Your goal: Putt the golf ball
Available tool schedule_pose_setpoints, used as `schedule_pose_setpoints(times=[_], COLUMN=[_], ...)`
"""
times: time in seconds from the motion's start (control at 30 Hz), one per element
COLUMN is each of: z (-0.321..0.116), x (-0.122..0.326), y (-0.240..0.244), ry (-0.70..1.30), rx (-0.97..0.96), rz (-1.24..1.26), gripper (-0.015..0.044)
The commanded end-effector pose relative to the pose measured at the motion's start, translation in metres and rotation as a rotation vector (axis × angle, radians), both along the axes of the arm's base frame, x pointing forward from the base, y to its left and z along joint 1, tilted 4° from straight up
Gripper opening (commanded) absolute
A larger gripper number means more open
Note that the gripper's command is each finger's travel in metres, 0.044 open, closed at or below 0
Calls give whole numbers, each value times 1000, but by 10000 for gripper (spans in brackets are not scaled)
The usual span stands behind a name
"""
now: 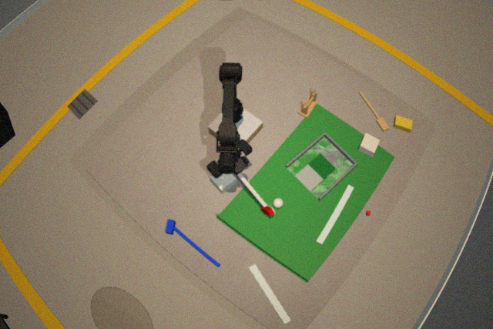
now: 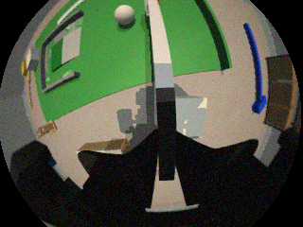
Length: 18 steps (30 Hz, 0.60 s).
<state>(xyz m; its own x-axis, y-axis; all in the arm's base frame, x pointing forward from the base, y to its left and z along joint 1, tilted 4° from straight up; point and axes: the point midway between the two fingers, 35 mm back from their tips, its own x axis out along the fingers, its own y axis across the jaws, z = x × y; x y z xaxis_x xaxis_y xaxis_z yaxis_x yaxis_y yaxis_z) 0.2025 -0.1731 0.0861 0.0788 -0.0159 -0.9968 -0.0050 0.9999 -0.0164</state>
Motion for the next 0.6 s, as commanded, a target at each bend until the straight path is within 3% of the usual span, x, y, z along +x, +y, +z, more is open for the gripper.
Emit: schedule_pose_setpoints(times=[0.0, 0.57], z=[-7, -9], x=[1, 1], y=[-1, -5], ry=[-1, 1], rx=[-3, 0], rz=[-5, -1], gripper=[0, 0])
